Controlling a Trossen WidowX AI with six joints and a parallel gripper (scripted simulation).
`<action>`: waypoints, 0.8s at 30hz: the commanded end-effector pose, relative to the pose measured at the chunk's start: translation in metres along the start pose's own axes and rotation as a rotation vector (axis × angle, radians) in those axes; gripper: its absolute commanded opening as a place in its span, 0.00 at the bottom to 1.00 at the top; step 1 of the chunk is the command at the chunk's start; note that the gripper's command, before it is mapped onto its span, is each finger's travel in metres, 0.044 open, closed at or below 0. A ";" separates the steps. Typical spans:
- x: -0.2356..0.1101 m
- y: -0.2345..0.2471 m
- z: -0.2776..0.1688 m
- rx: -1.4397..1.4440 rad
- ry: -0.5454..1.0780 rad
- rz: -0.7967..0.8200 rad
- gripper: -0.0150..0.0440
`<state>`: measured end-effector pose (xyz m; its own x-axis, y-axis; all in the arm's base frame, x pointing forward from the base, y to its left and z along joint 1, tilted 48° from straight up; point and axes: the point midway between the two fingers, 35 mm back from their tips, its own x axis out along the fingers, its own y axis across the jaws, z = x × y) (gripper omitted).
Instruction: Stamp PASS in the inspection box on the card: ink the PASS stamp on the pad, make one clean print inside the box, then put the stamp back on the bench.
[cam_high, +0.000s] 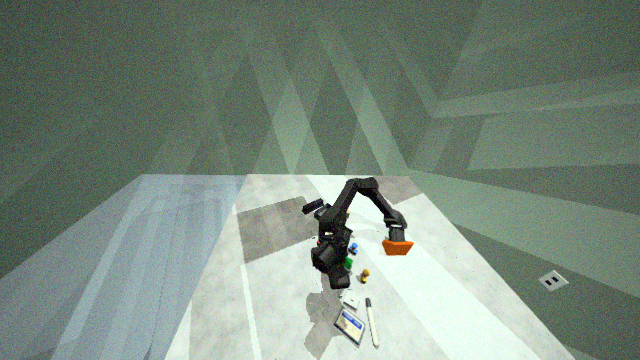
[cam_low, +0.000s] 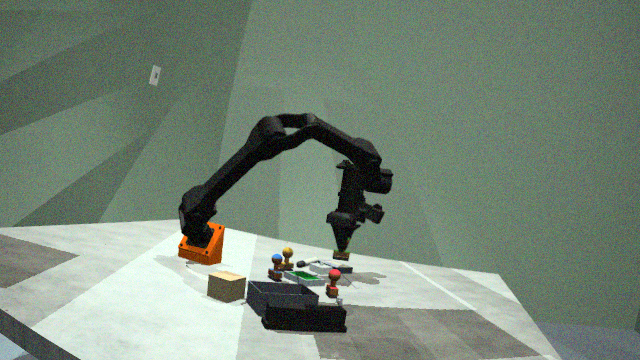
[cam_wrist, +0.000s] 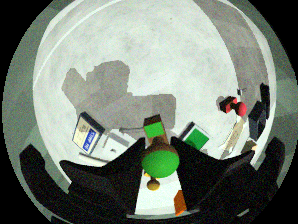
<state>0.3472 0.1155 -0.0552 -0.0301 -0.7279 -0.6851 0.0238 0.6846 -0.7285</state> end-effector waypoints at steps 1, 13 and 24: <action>-0.005 0.001 0.000 0.005 -0.002 0.006 0.25; -0.010 -0.001 -0.002 0.005 -0.001 0.006 0.25; -0.013 -0.030 -0.026 0.003 0.000 0.005 0.25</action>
<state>0.3296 0.1096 -0.0308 -0.0291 -0.7274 -0.6856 0.0232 0.6852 -0.7280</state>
